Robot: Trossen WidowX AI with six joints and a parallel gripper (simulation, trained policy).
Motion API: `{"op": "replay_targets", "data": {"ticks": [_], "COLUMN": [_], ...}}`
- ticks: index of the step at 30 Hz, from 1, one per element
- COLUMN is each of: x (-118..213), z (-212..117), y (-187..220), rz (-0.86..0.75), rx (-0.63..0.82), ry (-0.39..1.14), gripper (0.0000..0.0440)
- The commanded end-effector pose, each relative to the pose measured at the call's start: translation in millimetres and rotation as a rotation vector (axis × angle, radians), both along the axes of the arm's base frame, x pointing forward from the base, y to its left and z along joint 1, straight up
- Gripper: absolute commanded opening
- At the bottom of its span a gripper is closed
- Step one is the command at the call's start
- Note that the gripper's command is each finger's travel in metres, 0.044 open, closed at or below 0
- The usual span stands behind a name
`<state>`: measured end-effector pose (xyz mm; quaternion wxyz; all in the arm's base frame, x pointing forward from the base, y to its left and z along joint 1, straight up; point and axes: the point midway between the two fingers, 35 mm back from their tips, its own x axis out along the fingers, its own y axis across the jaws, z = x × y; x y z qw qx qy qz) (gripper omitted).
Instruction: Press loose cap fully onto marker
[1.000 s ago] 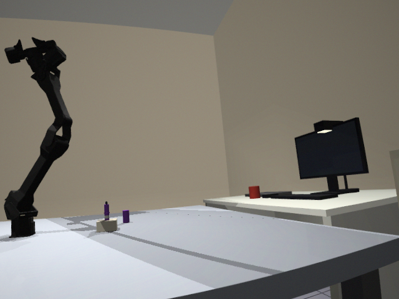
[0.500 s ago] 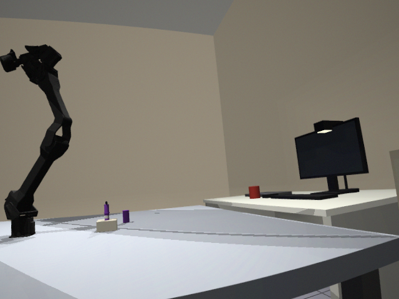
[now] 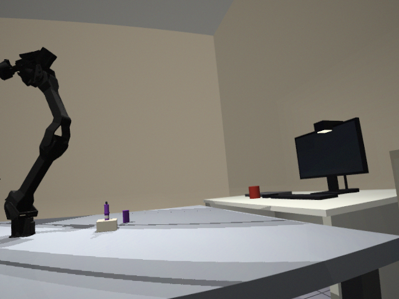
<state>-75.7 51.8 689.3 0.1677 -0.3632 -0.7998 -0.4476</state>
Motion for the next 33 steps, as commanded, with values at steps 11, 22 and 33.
{"op": "replay_targets", "data": {"ticks": [11, 22, 33], "x": [-23.4, -38.4, -52.2], "z": [-30.0, -52.8, -76.2], "y": [19.2, 33.7, 49.7], "rz": [-0.028, -0.055, -0.088], "rx": [-0.112, -0.196, -0.281], "ry": [-0.121, -0.204, -0.283], "gripper": [0.0311, 0.0313, 0.0313]}}
